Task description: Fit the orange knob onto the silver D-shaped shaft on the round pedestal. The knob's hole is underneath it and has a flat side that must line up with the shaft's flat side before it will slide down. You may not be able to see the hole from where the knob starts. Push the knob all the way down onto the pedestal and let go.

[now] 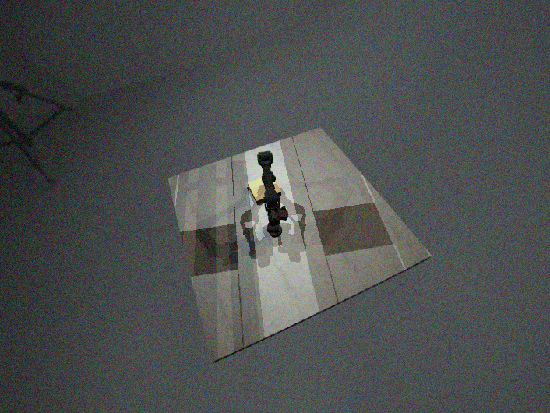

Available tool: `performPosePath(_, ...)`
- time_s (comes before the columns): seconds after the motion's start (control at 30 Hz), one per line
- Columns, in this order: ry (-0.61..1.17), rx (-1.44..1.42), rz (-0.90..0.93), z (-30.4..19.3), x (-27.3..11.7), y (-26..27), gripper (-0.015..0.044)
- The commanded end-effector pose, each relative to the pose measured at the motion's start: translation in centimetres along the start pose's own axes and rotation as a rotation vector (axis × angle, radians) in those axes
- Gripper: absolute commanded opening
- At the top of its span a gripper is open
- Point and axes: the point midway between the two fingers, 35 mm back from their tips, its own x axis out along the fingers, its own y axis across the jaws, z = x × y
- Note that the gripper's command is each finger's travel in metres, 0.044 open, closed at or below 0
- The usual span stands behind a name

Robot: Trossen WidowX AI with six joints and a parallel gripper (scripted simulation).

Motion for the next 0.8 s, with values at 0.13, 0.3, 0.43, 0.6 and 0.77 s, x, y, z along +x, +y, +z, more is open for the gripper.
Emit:
performPosePath(0.13, 0.002, 0.19, -0.002, -0.04, 0.13, 0.06, 0.0)
performPosePath(0.3, 0.002, 0.19, -0.002, -0.04, 0.27, 0.06, 0.0)
performPosePath(0.43, 0.002, 0.19, -0.002, -0.03, 0.39, 0.01, 0.0)
performPosePath(0.6, 0.002, 0.19, -0.002, -0.03, 0.36, -0.02, 0.0)
performPosePath(0.77, 0.002, 0.19, -0.002, -0.02, 0.24, -0.02, 0.0)
